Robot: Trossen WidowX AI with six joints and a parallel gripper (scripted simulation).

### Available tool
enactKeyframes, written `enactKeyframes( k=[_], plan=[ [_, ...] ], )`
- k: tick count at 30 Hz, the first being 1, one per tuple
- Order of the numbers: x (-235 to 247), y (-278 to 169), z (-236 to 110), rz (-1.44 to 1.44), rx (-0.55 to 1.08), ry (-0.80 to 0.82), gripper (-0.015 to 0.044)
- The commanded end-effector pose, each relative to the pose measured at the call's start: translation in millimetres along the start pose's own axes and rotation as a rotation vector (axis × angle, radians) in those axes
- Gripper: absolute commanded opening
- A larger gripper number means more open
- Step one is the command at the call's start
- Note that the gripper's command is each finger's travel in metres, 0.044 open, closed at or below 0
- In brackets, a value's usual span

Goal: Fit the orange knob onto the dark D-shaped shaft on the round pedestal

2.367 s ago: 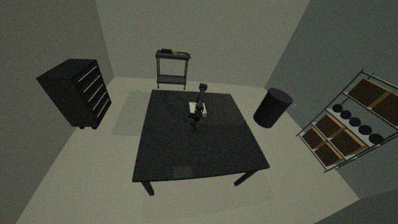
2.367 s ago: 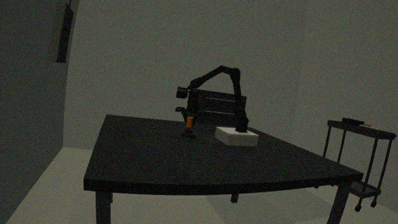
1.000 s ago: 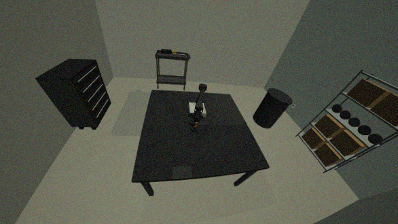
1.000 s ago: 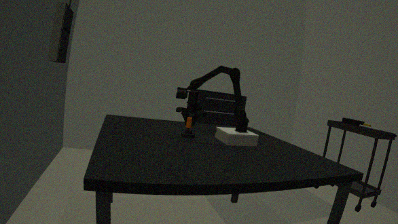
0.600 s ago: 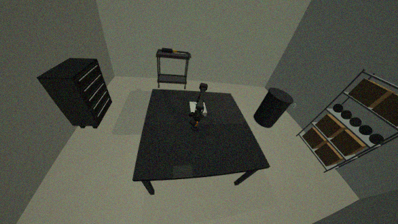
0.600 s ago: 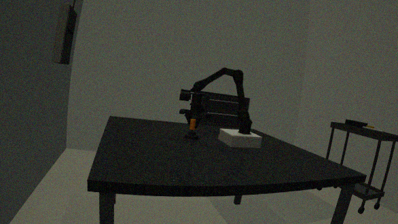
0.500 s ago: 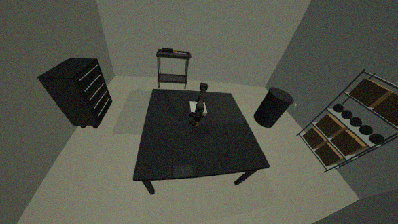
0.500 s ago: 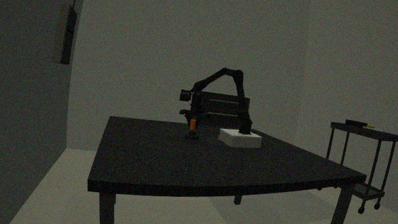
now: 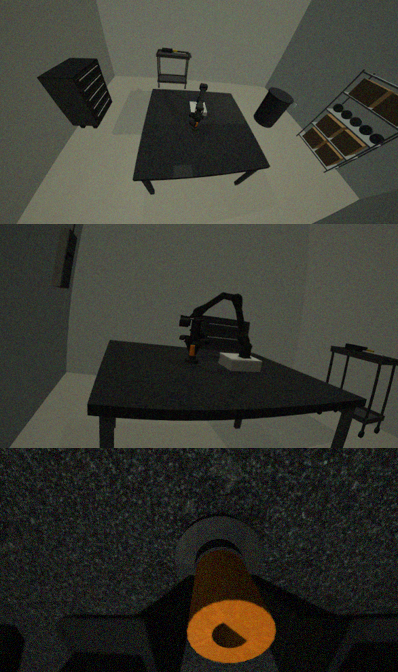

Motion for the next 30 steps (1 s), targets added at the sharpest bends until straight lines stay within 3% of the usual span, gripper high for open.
enactKeyframes(
  k=[1, 8, 24, 30],
  plan=[
    [0.5, -0.4, 2.2, -0.004, 0.002, 0.002, 0.0000],
    [0.0, 0.0, 0.5, 0.000, 0.000, 0.000, 0.0000],
    [0.0, 0.0, 0.5, 0.000, 0.000, 0.000, 0.0420],
    [0.0, 0.0, 0.5, 0.000, 0.000, 0.000, 0.0440]
  ],
)
Point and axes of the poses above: the point midway between the two fingers, 35 mm back from their tips, its own z axis out along the fingers, its own x axis across the jaws, y = z × x, the point moved 5 cm from there along -z, back along the fingers, and after that the axes turned 11 degrees about -z, right-handed, at the moved point
